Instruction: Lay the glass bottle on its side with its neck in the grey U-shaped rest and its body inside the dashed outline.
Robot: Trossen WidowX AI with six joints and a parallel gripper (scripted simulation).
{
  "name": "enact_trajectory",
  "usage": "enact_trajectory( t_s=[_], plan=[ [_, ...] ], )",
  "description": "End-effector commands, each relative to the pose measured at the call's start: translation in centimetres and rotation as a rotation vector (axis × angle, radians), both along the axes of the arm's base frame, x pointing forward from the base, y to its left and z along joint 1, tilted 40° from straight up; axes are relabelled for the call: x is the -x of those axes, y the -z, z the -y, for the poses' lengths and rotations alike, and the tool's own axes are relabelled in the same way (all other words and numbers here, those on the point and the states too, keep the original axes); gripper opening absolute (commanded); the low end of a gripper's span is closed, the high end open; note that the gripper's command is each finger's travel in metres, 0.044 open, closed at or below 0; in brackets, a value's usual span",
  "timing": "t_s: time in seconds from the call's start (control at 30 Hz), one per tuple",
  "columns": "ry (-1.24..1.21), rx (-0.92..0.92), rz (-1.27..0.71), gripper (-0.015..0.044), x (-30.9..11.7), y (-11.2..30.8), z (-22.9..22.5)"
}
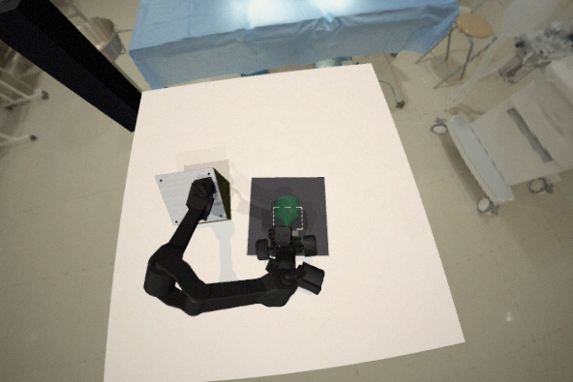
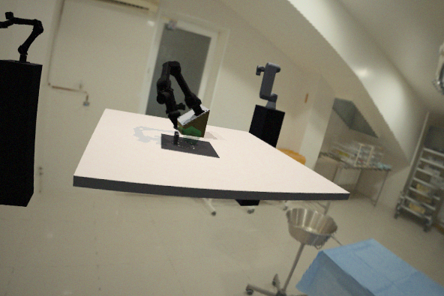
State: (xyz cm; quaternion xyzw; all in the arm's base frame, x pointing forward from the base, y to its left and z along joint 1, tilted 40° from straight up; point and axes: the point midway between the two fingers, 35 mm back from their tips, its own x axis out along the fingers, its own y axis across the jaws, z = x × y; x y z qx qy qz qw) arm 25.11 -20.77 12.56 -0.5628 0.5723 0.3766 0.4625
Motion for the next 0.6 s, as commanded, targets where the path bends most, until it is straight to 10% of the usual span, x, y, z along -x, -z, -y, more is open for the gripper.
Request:
enact_trajectory(
  t_s=[0.0,0.57],
  plan=[
    [-0.003,-0.001,-0.003,0.0100,0.1,0.2,0.3],
    [0.007,0.004,0.007,0.0100,0.2,0.5,1.4]
  ],
)
